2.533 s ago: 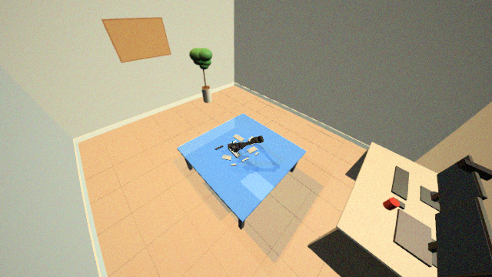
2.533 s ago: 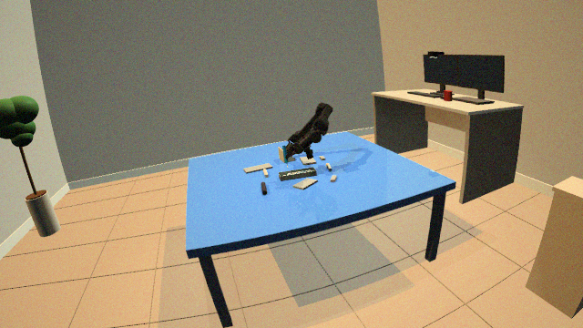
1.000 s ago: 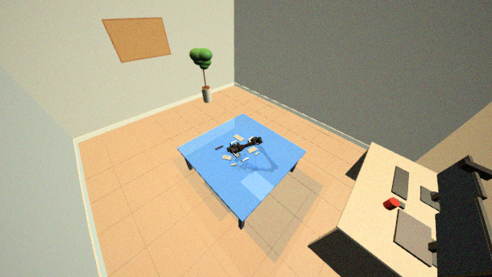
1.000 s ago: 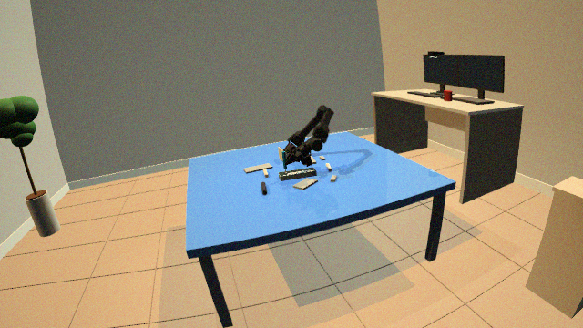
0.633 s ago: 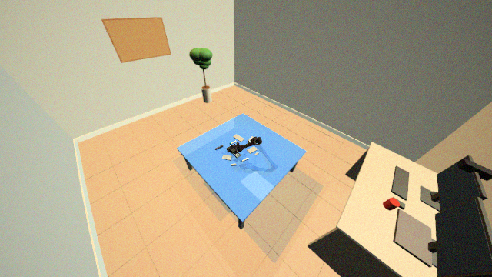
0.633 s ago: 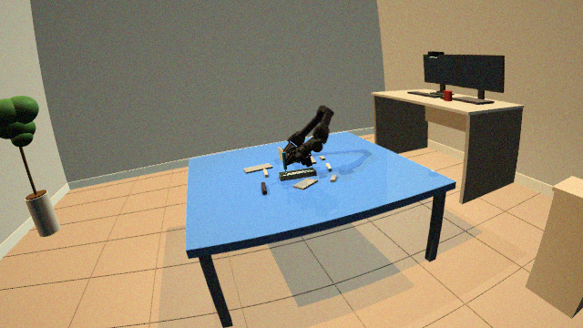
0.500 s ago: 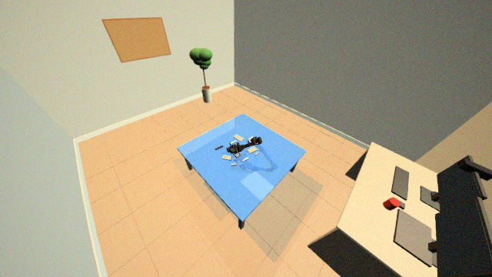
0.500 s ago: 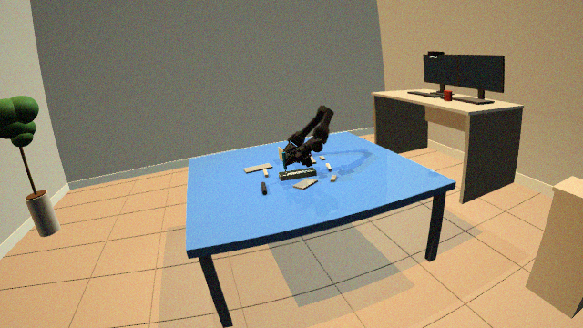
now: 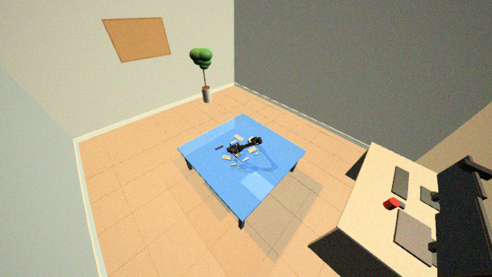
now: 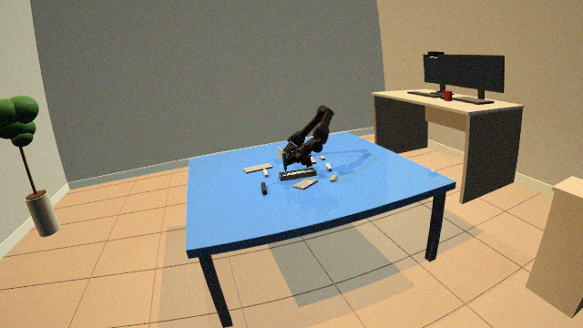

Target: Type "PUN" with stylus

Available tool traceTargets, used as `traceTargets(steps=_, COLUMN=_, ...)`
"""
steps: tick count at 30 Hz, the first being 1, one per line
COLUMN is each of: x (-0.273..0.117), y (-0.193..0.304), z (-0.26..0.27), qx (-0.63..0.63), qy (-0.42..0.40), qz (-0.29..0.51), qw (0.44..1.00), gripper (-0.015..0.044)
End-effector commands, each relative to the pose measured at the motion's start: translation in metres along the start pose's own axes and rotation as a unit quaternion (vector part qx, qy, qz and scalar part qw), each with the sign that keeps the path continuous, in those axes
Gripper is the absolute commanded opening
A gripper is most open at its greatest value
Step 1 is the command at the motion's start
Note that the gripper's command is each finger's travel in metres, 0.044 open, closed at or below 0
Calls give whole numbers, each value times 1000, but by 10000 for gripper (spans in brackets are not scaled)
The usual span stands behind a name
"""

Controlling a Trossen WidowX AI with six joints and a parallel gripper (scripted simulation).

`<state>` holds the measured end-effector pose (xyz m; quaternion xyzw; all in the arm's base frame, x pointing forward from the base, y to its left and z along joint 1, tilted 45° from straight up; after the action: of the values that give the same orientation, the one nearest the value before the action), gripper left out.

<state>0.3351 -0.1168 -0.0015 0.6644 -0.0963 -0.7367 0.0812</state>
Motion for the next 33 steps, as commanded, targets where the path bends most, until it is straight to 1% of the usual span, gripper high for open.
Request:
traceTargets(steps=1, x=2, y=-3, z=0, qx=2, qy=0, qz=0, qw=1000, gripper=81)
traceTargets(steps=33, x=8, y=-13, z=-1, qx=2, qy=0, qz=0, qw=1000, gripper=81)
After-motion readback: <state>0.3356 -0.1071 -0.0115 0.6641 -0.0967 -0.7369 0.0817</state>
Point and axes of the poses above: the point midway between the two fingers, 35 mm back from their tips, its own x axis out along the fingers, its own z axis across the jaws, y = z × x, the point moved 1 cm from there along -x, back along the fingers, and after that the axes turned 7 degrees about -x, right-handed, at the moved point
